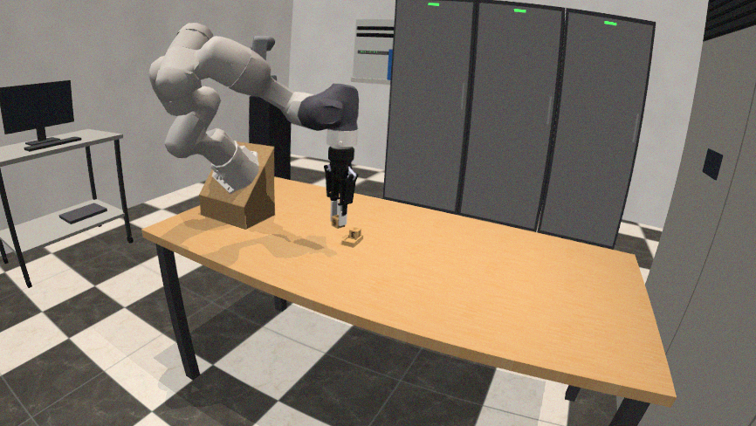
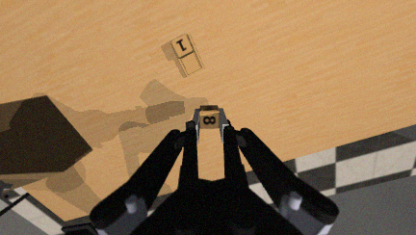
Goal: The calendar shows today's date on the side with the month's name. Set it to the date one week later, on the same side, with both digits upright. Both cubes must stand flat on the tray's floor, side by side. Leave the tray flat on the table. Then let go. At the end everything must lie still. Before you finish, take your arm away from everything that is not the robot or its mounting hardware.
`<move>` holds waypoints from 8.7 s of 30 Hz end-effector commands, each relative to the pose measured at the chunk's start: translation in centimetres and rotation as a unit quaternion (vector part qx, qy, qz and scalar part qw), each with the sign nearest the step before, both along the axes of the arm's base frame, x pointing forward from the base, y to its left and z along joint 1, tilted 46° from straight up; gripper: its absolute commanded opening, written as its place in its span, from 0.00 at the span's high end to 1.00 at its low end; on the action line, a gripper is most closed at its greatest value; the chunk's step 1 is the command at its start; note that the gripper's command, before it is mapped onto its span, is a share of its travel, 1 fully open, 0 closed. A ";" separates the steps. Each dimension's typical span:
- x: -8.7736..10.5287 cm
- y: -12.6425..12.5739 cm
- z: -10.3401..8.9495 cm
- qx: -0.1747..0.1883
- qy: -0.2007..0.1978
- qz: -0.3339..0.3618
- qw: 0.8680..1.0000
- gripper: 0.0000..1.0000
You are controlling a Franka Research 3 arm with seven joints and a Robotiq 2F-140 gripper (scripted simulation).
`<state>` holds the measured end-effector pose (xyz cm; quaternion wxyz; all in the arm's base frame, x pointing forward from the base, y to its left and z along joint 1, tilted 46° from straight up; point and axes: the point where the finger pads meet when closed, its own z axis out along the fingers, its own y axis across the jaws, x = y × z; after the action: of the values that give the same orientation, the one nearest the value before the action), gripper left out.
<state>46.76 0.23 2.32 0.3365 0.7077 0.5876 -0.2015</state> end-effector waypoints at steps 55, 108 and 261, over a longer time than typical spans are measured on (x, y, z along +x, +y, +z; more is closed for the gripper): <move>0.0 0.0 0.3 0.057 -0.359 -0.343 0.866 0.83; 1.1 -6.5 -6.1 0.063 -0.395 -0.378 0.835 0.83; 1.3 -7.0 -6.7 0.063 -0.396 -0.379 0.834 0.83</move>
<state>47.94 -6.69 -4.33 0.3929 0.9136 0.1029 0.0202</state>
